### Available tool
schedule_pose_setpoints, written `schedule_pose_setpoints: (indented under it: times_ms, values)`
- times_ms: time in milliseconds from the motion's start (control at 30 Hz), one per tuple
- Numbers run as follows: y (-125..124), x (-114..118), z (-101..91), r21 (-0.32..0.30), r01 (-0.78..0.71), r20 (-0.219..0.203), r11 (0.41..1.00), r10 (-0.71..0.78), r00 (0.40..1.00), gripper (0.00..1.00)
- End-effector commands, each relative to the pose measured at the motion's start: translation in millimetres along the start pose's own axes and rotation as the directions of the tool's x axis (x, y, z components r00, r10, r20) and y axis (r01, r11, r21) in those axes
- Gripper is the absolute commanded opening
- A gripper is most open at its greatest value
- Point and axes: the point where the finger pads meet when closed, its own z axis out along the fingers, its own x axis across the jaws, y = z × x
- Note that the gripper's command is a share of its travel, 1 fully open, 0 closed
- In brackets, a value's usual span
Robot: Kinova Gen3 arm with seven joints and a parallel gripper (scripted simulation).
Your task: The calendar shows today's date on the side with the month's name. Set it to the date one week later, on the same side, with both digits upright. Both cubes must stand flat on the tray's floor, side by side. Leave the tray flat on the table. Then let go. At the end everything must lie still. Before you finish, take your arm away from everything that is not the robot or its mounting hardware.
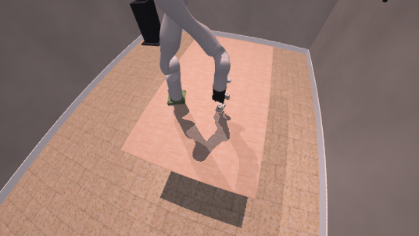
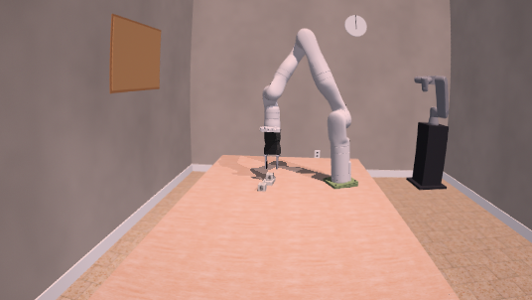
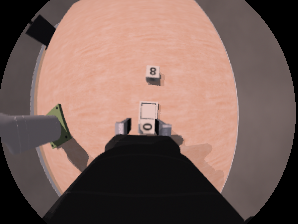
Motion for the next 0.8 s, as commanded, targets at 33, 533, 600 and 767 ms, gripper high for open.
schedule_pose_setpoints:
  times_ms: [33,533,600,767]
  values:
    - [8,8,-22.3,-0.012,-0.021,-0.031,1.000,0.021,0.999,0.90]
    - [8,8,-43.8,-0.012,-0.021,-0.031,1.000,0.021,0.999,1.00]
    - [8,8,-43.8,-0.012,-0.021,-0.031,1.000,0.021,0.999,1.00]
    - [8,8,-43.8,-0.012,-0.021,-0.031,1.000,0.021,0.999,1.00]
